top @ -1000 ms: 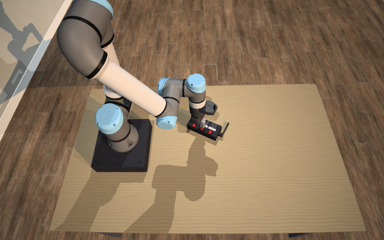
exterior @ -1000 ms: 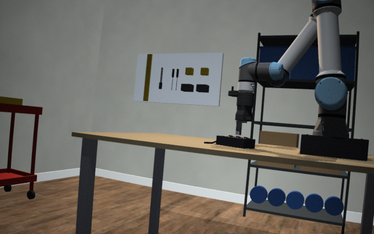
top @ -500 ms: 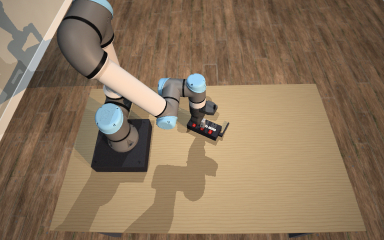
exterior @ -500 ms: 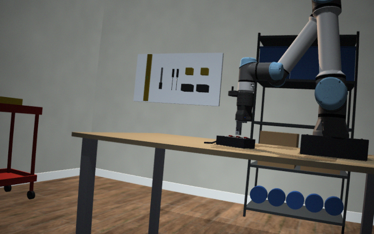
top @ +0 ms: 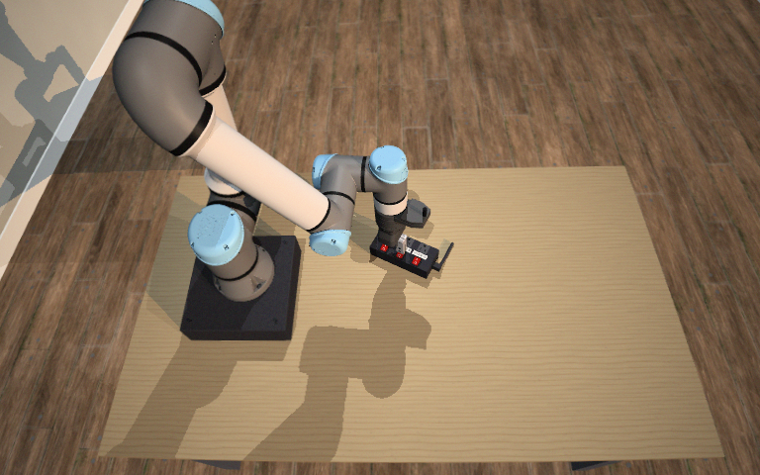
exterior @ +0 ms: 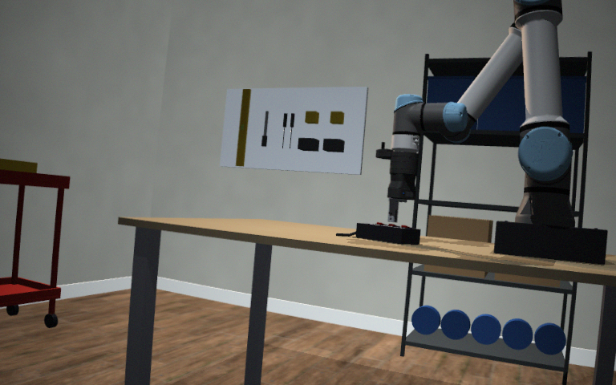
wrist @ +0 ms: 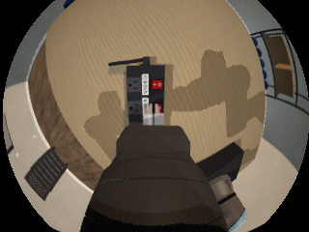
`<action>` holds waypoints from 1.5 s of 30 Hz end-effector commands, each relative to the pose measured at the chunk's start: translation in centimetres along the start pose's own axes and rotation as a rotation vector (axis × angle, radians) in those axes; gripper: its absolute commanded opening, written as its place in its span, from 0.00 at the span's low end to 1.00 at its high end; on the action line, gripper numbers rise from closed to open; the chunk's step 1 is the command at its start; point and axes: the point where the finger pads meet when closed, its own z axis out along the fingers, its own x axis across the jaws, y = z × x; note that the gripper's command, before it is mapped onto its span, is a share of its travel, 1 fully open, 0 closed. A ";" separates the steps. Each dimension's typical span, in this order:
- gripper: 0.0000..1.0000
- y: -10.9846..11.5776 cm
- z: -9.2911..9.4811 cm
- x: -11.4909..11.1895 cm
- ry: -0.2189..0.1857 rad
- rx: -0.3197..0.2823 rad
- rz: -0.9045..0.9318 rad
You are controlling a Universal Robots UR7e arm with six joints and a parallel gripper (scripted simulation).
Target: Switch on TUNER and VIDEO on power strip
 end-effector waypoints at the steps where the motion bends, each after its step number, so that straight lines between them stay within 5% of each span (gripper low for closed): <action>1: 0.00 0.1 0.0 0.1 0.001 0.000 0.001; 45: 0.00 0.1 1.0 0.2 0.002 -0.002 0.001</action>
